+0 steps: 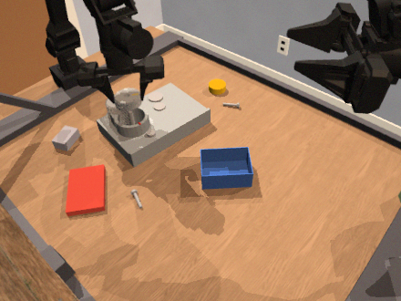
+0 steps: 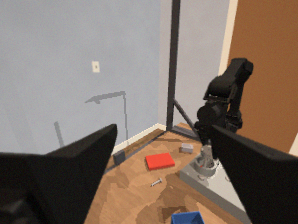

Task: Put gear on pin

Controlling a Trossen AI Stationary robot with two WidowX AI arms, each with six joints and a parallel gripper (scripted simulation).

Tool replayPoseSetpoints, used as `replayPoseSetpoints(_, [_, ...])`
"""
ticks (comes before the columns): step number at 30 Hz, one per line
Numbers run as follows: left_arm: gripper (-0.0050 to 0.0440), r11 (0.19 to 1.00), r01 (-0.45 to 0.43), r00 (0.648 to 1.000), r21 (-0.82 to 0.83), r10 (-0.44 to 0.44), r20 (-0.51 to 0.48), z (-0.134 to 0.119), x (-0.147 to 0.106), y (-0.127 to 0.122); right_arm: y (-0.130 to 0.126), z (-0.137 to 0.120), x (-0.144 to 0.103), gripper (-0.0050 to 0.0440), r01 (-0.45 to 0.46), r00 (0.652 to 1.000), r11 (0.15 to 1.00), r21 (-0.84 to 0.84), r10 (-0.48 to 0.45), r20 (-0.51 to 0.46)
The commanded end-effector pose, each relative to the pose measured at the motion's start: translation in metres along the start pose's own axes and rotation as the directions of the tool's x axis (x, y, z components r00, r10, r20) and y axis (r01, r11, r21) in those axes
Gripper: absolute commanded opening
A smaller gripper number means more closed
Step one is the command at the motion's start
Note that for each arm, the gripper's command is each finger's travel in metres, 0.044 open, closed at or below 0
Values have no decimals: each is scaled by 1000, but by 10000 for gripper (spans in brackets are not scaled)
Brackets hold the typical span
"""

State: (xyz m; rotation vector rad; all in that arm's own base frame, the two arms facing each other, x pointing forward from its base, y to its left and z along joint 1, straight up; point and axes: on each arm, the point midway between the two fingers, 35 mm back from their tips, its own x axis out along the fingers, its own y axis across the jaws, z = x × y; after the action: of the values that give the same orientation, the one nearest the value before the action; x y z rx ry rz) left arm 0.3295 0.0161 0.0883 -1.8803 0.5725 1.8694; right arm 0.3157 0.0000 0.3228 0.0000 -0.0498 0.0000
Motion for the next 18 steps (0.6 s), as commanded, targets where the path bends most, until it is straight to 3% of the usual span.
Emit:
replayPoseSetpoints(1, [0,999,32,999,-6,-32,-39,-10,-10,-5,0,8,-1,400,0,1000,1000,0,0,20])
replayPoseSetpoints(18, [0,1000,23,999,-6,-24,-31,-14,-1,-5,0,8,-1,400,0,1000,1000,0,0,20])
